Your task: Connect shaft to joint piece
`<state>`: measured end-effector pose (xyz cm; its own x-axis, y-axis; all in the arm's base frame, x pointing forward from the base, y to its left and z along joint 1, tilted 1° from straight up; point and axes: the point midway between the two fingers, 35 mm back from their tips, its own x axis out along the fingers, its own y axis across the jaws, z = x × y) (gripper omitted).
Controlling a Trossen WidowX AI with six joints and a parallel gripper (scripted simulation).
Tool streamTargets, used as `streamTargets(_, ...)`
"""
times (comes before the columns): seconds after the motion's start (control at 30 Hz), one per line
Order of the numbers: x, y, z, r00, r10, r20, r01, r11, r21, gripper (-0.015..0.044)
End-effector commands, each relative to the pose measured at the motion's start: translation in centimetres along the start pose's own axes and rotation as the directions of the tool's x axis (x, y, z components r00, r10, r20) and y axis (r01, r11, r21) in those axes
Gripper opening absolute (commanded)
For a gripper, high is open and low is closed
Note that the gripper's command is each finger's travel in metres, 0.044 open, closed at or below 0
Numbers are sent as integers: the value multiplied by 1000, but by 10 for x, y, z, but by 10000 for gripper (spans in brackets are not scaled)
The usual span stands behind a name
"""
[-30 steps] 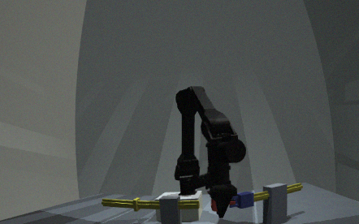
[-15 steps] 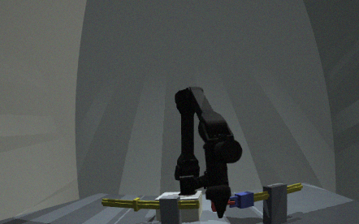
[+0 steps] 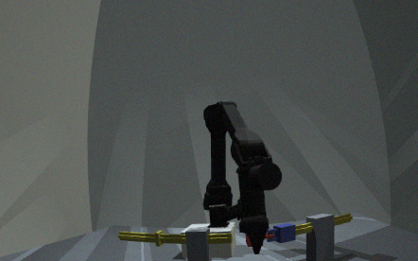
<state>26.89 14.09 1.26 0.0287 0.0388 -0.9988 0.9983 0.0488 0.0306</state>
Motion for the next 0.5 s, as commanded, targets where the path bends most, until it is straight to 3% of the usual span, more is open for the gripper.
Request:
streamTargets(0.0, 0, 0, 0, 1000, 0, 1, 0, 1000, -1, 105)
streamTargets(0.07, 0, 0, 0, 1000, 0, 1, 0, 1000, -1, 147)
streamTargets(0.13, 0, 0, 0, 1000, 0, 1, 0, 1000, -1, 147)
streamTargets(0.47, 0, 0, 0, 1000, 0, 1, 0, 1000, -1, 409)
